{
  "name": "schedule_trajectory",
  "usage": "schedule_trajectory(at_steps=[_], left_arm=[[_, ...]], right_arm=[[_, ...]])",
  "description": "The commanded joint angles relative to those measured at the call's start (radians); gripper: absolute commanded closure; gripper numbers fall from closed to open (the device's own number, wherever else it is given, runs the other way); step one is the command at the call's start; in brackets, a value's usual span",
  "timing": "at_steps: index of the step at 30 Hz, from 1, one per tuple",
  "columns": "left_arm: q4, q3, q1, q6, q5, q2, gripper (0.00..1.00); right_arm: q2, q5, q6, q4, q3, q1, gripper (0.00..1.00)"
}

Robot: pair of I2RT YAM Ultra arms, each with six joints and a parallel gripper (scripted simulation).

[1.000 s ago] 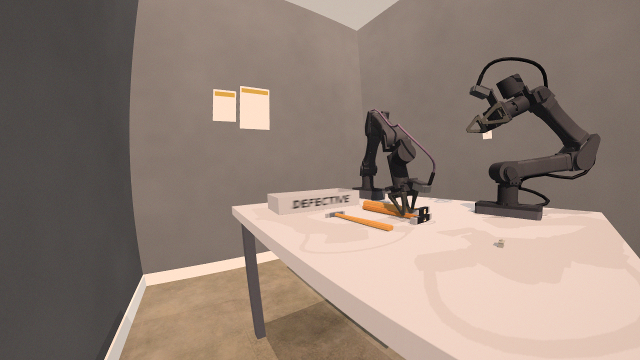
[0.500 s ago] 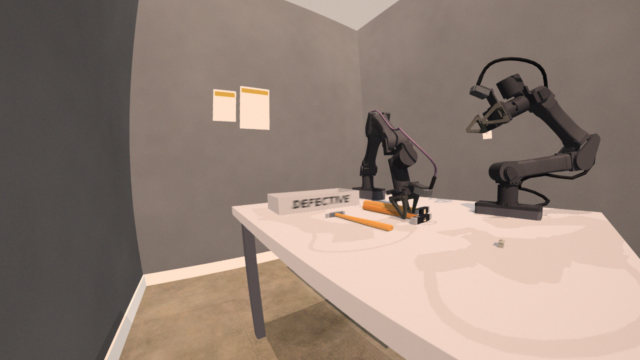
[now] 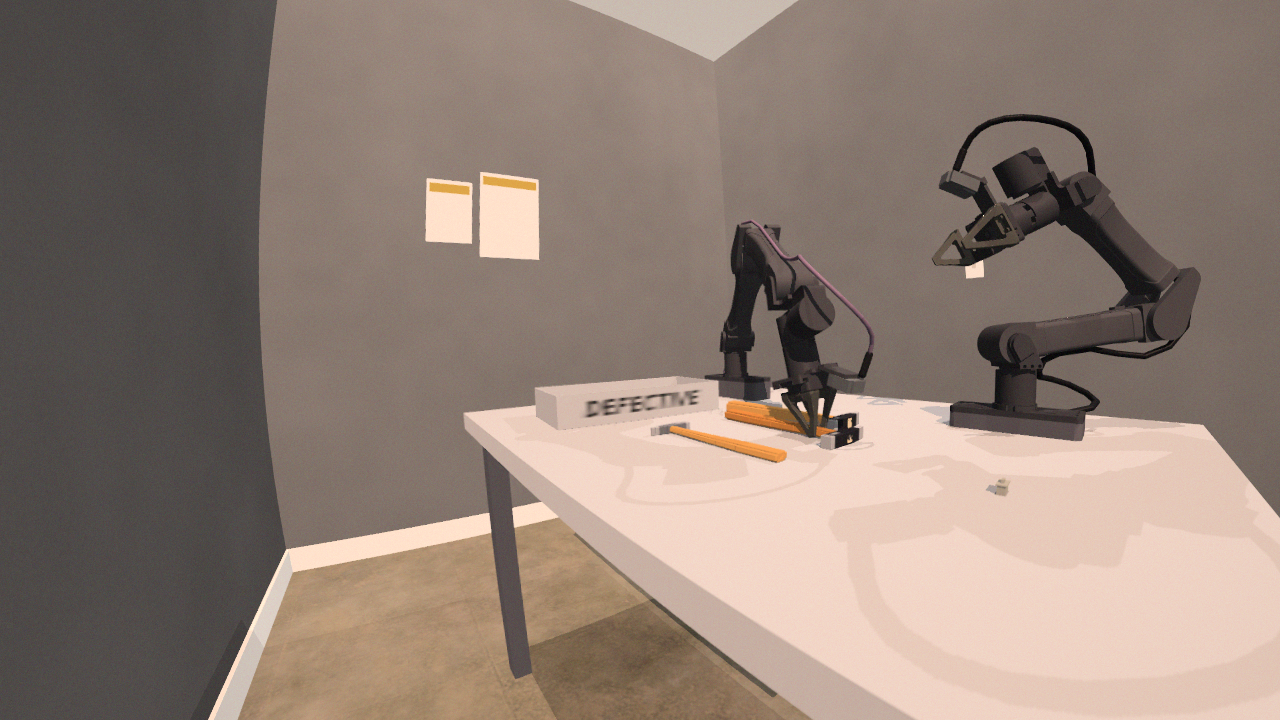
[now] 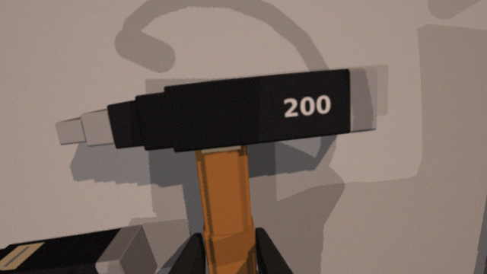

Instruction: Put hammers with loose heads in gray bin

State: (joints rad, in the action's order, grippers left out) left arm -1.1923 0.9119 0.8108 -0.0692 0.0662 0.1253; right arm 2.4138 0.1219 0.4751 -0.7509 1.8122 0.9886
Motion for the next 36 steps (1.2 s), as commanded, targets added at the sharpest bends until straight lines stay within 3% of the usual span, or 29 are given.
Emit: schedule_trajectory(at_steps=[1, 12, 13, 16, 17, 18, 36], left_arm=[[-0.013, 0.032, -0.006, -0.007, -0.006, -0.016, 0.0], [-0.013, 0.032, -0.006, -0.007, -0.006, -0.016, 0.0], [-0.013, 0.032, -0.006, -0.007, -0.006, -0.016, 0.0], [-0.013, 0.032, -0.006, -0.007, -0.006, -0.016, 0.0], [-0.013, 0.032, -0.006, -0.007, -0.006, -0.016, 0.0], [-0.013, 0.032, -0.006, -0.007, -0.006, -0.016, 0.0], [-0.013, 0.032, -0.006, -0.007, -0.006, -0.016, 0.0]], right_arm=[[-0.023, 0.0, -0.001, 0.021, 0.006, 0.003, 0.76], [-0.03, 0.0, 0.001, 0.026, -0.018, 0.002, 0.89], [-0.03, 0.0, 0.001, 0.026, -0.018, 0.002, 1.0], [-0.032, 0.0, 0.002, 0.027, -0.021, 0.001, 1.0], [-0.034, 0.001, 0.004, 0.029, -0.025, 0.001, 0.89], [-0.036, 0.001, 0.004, 0.013, -0.013, 0.001, 0.88], [-0.113, 0.008, 0.005, -0.23, 0.144, 0.0, 0.88]])
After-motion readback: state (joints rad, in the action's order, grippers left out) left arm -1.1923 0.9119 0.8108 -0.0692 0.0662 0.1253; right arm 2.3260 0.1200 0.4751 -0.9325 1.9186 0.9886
